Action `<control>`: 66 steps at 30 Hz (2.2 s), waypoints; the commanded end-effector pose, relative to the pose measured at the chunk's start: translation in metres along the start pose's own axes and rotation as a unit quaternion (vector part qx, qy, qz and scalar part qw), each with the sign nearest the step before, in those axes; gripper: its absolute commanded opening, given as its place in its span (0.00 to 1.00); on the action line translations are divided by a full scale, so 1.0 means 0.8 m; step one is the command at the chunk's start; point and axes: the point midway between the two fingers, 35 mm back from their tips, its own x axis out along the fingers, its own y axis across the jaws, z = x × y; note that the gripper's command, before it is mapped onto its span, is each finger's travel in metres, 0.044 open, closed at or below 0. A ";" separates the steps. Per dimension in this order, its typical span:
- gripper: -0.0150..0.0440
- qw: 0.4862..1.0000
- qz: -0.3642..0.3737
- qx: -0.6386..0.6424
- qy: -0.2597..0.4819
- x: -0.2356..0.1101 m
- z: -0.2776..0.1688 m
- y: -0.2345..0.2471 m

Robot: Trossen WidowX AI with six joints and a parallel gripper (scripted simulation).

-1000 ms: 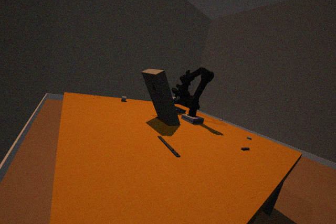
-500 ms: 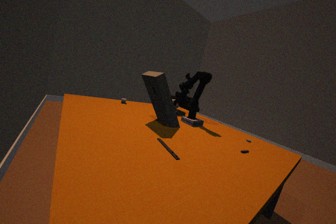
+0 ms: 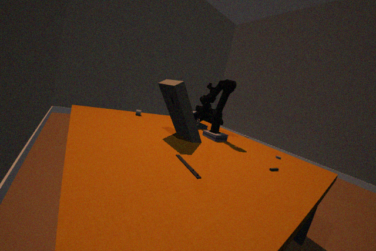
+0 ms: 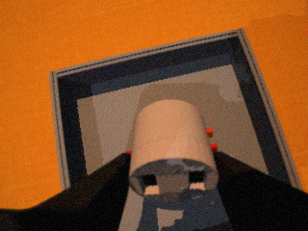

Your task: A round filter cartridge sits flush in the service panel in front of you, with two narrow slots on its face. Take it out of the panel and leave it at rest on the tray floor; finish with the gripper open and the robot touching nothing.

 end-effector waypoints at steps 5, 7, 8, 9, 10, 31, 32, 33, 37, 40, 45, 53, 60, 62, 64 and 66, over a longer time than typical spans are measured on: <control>0.83 1.000 0.000 0.000 -0.001 0.000 0.001 0.000; 0.92 1.000 0.000 0.000 -0.001 0.000 0.001 0.000; 0.97 1.000 0.000 0.000 -0.001 0.000 0.001 0.000; 1.00 1.000 0.000 0.000 -0.001 0.000 0.001 0.000; 1.00 1.000 0.000 0.000 -0.001 0.000 0.001 0.000; 1.00 1.000 -0.002 0.002 -0.005 -0.061 0.041 -0.001; 1.00 1.000 -0.002 0.002 -0.005 -0.061 0.041 -0.001; 1.00 1.000 -0.002 0.002 -0.005 -0.061 0.041 -0.001; 1.00 1.000 -0.002 0.002 -0.005 -0.061 0.041 -0.001; 1.00 1.000 -0.002 0.002 -0.005 -0.061 0.041 -0.001; 1.00 1.000 -0.002 0.002 -0.005 -0.061 0.041 -0.001; 1.00 1.000 -0.002 0.002 -0.005 -0.061 0.041 -0.001; 1.00 1.000 -0.002 0.002 -0.005 -0.061 0.041 -0.001; 1.00 1.000 -0.002 0.002 -0.005 -0.061 0.041 -0.001; 1.00 1.000 -0.002 0.002 -0.005 -0.061 0.041 -0.001; 1.00 1.000 -0.002 0.002 -0.005 -0.061 0.041 -0.001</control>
